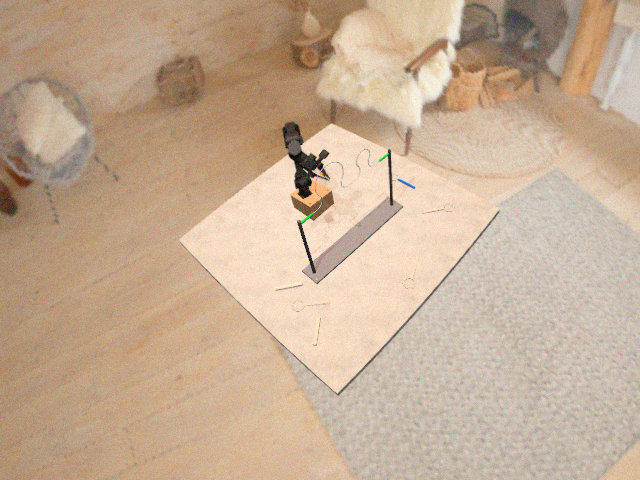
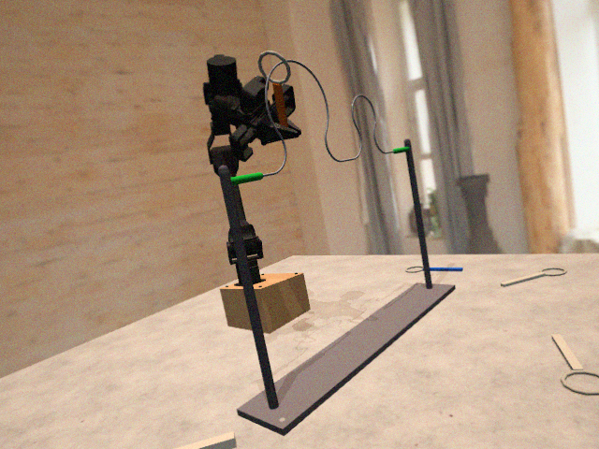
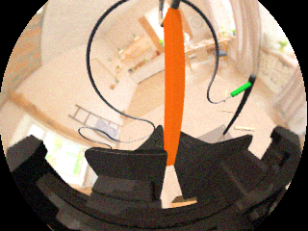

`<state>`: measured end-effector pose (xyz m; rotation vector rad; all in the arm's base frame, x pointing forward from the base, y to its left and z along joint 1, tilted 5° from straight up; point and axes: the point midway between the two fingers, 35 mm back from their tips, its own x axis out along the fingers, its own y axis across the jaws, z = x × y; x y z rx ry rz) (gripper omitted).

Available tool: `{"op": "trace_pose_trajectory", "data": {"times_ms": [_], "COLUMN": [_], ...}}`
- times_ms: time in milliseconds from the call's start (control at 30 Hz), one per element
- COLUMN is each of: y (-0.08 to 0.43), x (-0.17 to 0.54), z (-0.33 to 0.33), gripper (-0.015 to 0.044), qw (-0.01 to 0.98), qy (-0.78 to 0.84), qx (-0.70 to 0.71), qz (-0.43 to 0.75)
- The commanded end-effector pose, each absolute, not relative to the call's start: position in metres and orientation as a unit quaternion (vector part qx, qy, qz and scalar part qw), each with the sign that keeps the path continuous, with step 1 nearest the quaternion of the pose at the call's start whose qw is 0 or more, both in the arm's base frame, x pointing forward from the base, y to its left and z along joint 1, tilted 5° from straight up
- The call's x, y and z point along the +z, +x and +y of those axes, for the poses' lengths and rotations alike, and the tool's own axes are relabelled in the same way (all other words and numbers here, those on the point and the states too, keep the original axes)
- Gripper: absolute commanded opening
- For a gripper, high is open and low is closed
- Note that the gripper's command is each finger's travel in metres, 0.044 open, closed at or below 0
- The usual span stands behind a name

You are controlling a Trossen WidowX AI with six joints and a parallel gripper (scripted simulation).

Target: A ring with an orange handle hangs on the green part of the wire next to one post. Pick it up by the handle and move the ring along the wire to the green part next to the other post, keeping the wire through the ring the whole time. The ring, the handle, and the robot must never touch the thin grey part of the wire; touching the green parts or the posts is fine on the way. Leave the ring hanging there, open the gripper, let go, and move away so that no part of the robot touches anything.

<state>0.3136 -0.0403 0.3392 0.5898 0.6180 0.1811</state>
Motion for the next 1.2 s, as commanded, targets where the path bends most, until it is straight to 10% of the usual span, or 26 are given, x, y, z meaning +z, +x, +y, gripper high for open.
{"op": "trace_pose_trajectory", "data": {"times_ms": [0, 1167], "y": [0.313, 0.315], "x": [0.338, 0.332], "z": [-0.042, -0.056], "gripper": [-0.0150, -0.0150], "qw": [0.916, 0.958], "qy": [0.255, 0.049], "qx": [0.080, 0.027], "qz": [0.298, 0.281]}}
